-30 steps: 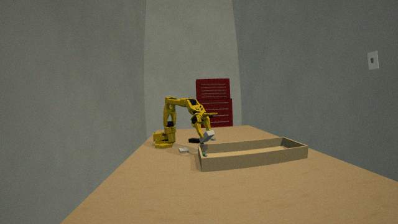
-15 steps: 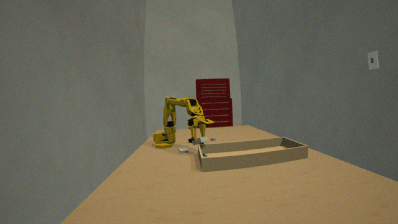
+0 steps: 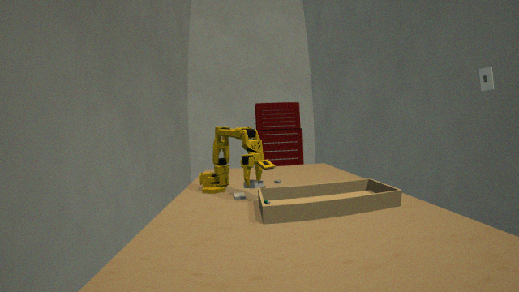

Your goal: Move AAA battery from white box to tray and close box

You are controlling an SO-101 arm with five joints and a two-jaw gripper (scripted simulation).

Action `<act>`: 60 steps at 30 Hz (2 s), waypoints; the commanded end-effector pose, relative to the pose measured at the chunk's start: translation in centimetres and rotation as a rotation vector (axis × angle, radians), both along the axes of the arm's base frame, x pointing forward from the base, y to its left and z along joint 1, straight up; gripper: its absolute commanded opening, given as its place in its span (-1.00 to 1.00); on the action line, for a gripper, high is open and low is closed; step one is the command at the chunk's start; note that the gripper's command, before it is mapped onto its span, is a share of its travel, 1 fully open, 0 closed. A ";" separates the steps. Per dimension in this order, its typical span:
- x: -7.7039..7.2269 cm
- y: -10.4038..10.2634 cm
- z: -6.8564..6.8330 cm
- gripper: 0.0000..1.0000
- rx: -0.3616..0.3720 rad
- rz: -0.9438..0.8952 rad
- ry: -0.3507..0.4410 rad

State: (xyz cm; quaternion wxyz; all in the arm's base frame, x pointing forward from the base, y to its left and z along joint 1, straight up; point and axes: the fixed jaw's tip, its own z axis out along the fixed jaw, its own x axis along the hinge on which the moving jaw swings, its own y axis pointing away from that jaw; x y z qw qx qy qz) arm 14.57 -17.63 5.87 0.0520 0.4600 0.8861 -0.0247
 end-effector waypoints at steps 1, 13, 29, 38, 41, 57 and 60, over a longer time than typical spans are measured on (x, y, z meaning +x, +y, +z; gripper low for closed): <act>0.1 0.2 1.6 -0.61 -0.022 -0.002 -0.020; -0.8 1.4 1.4 -0.61 0.053 -0.002 0.039; -1.3 2.0 1.4 -0.61 0.090 -0.002 0.068; -1.3 2.0 1.4 -0.61 0.092 -0.002 0.069; -1.3 2.0 1.4 -0.61 0.092 -0.002 0.069; -1.3 2.1 1.4 -0.61 0.092 -0.002 0.069; -1.0 2.4 1.4 -0.61 0.092 -0.002 0.069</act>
